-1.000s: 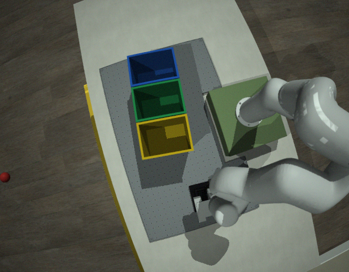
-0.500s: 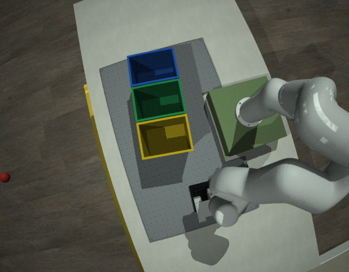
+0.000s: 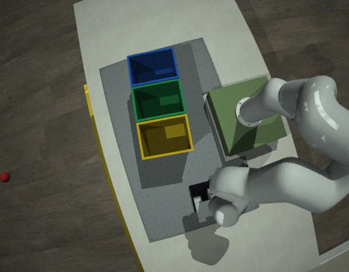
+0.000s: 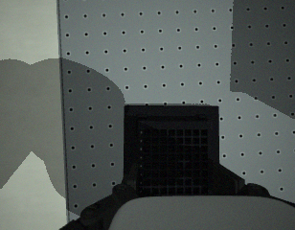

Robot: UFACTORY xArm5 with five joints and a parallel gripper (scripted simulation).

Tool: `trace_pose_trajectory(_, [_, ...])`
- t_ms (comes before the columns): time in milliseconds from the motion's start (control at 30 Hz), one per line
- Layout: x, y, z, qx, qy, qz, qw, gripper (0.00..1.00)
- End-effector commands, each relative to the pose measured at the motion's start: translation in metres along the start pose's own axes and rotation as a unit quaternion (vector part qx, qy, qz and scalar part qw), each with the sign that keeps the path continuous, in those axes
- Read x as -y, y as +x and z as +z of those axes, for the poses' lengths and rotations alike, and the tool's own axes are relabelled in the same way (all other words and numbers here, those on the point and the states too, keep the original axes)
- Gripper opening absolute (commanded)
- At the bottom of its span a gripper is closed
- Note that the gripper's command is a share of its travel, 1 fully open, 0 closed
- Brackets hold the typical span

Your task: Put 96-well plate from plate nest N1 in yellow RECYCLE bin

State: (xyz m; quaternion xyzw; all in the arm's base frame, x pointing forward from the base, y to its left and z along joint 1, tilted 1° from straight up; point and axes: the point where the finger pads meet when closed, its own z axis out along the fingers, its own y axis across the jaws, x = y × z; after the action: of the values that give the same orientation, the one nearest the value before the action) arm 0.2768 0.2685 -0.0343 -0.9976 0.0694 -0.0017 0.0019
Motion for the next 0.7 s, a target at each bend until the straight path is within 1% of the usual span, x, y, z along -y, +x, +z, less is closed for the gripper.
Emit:
trace_pose_trajectory(0, [0.001,0.001,-0.004,-0.001,0.001,0.000,1.000,0.00])
trace_pose_trajectory(667, [0.001,0.001,-0.016,-0.001,0.001,0.000,1.000,0.00])
